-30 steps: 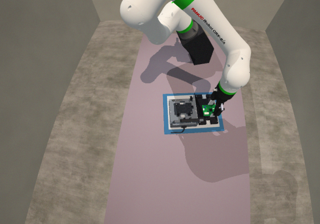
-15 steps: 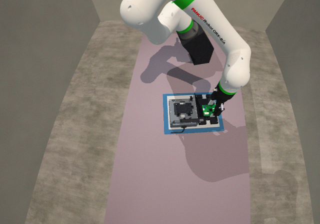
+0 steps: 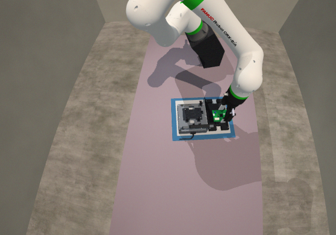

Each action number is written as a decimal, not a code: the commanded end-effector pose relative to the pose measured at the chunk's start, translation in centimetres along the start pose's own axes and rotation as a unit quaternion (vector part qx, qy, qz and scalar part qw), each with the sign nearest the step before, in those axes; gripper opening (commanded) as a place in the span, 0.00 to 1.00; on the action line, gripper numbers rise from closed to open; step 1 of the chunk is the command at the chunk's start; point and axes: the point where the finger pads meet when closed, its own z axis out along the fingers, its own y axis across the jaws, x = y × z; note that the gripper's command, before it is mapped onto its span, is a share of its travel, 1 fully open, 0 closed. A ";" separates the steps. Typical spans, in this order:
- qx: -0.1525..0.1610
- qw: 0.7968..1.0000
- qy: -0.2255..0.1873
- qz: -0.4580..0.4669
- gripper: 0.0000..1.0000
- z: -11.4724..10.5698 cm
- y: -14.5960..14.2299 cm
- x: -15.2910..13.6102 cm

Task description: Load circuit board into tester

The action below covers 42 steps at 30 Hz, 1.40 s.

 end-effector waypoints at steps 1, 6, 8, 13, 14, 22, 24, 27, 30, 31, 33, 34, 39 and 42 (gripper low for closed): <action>0.000 1.000 0.000 0.000 0.46 0.0 0.0 0.0; 0.000 1.000 0.000 0.000 0.46 0.0 0.0 0.0; 0.000 1.000 0.000 0.000 0.46 0.0 0.0 0.0; 0.000 1.000 0.000 0.000 0.46 0.0 0.0 0.0; 0.000 1.000 0.000 0.001 0.46 0.0 0.0 0.0; 0.000 1.000 0.000 0.004 0.46 0.0 0.0 0.0; 0.000 1.000 0.000 0.005 0.46 0.0 0.0 0.0; 0.000 1.000 0.000 0.009 0.46 0.0 0.0 0.0; 0.000 1.000 0.000 0.013 0.46 0.0 0.0 0.0; 0.000 1.000 0.000 0.015 0.46 0.0 0.0 0.0; 0.000 1.000 0.000 0.019 0.46 0.0 0.0 0.0; 0.000 1.000 0.000 0.021 0.46 0.0 0.0 0.0; 0.000 1.000 0.000 0.029 0.46 0.0 0.0 0.0; 0.000 0.999 0.000 0.038 0.46 0.0 0.0 0.0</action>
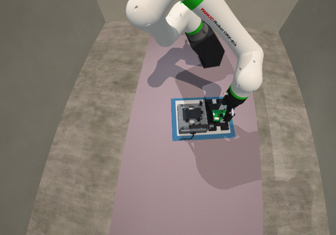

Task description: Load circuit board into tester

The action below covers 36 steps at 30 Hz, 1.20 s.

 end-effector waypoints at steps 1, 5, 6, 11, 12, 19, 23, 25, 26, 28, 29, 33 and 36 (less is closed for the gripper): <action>0.000 1.000 0.000 0.009 0.46 0.0 0.0 0.0; 0.000 1.000 0.000 0.024 0.46 0.0 0.0 0.0; 0.000 1.000 0.000 0.028 0.46 0.0 0.0 0.0; 0.000 0.999 0.000 0.052 0.46 0.0 0.0 0.0; 0.000 0.998 0.000 0.058 0.46 0.0 0.0 0.0; 0.000 0.996 0.000 0.087 0.46 0.0 0.0 0.0; 0.000 0.994 0.000 0.114 0.46 0.0 0.0 0.0; 0.000 0.992 0.000 0.128 0.46 0.0 0.0 0.0; 0.000 0.991 0.000 0.136 0.46 0.0 0.0 0.0; 0.000 0.989 0.000 0.151 0.46 0.0 0.0 0.0; 0.000 0.987 0.000 0.159 0.46 0.0 0.0 0.0; 0.000 0.984 0.000 0.175 0.46 0.0 0.0 0.0; 0.000 0.980 0.000 0.201 0.46 0.0 0.0 0.0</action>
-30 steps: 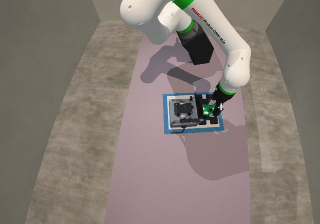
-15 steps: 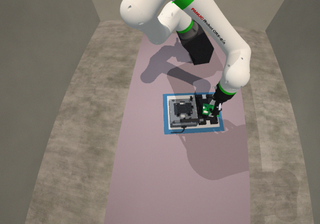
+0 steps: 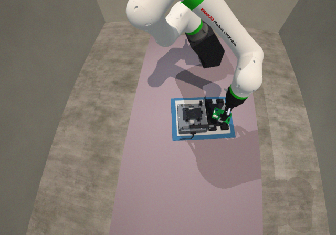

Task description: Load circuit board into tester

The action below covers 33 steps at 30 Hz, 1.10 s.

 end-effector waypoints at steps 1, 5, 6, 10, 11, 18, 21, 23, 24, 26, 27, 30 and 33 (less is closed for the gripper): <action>-0.001 1.000 0.000 0.031 0.46 0.0 0.0 0.0; -0.001 0.998 0.000 0.069 0.46 0.0 0.0 0.0; -0.001 0.997 0.000 0.079 0.46 0.0 0.0 0.0; -0.001 0.993 0.000 0.120 0.46 0.0 0.0 0.0; -0.001 0.993 0.000 0.120 0.46 0.0 0.0 0.0; -0.001 0.983 0.000 0.185 0.46 0.0 0.0 0.0; -0.001 0.976 0.000 0.219 0.46 0.0 0.0 0.0; -0.001 0.970 0.000 0.242 0.46 0.0 0.0 0.0; -0.001 0.967 0.000 0.253 0.46 0.0 0.0 0.0; -0.001 0.961 0.000 0.277 0.46 0.0 0.0 0.0; -0.001 0.957 0.000 0.289 0.46 0.0 0.0 0.0; -0.001 0.954 0.000 0.300 0.46 0.0 0.0 0.0; -0.001 0.942 0.000 0.336 0.46 0.0 0.0 0.0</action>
